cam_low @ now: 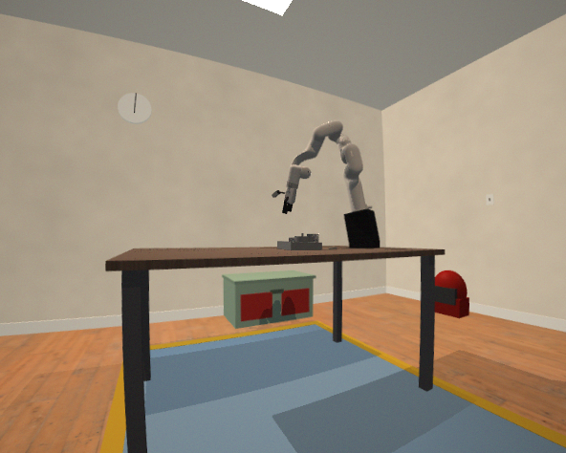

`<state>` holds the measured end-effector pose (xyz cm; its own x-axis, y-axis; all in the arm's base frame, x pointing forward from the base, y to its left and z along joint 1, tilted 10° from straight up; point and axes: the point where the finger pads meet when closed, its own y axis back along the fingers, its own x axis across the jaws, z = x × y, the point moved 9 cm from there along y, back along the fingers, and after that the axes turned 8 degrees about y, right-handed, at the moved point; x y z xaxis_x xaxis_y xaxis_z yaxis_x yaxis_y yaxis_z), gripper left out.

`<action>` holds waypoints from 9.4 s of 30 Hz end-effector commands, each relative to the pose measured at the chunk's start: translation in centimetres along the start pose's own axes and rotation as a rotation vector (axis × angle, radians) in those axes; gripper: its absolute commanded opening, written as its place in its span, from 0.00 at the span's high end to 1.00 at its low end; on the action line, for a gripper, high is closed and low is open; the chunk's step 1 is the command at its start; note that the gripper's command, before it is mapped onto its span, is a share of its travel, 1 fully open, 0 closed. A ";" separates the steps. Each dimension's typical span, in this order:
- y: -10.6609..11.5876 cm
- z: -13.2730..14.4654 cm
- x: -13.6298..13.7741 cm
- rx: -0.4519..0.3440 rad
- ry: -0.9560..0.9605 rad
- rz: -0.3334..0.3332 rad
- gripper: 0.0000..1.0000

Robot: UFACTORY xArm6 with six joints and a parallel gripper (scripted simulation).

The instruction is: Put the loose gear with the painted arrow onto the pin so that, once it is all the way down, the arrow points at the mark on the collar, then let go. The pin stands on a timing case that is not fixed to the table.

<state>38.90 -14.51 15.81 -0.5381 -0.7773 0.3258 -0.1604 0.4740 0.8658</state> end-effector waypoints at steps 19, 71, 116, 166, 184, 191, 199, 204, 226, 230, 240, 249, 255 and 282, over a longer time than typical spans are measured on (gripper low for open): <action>-3.9 6.1 -16.1 -0.273 -0.292 -0.229 0.00; -4.0 6.2 -16.3 -0.244 -0.030 -0.266 0.07; -6.5 6.7 -17.0 -0.244 -0.030 -0.266 0.07; -7.6 6.9 -17.4 -0.244 -0.030 -0.266 0.07; -7.6 6.8 -17.4 -0.245 -0.030 -0.266 0.07; -7.6 6.8 -17.4 -0.245 -0.030 -0.266 0.07; -7.7 6.9 -17.4 -0.244 -0.030 -0.266 0.07; -7.8 6.9 -17.4 -0.244 -0.030 -0.266 0.07; -9.6 7.3 -17.9 -0.244 -0.030 -0.266 0.07; -10.0 7.4 -18.0 -0.244 -0.030 -0.266 0.07; -10.7 7.6 -18.2 -0.244 -0.030 -0.266 0.07; -11.2 7.7 -18.4 -0.244 -0.030 -0.266 0.07; -11.3 7.8 -18.4 -0.244 -0.030 -0.266 0.07; -11.3 7.8 -18.4 -0.244 -0.030 -0.266 1.00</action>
<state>44.13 -2.33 -2.95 -0.5283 -0.8462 0.0695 -0.0959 0.1408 0.9854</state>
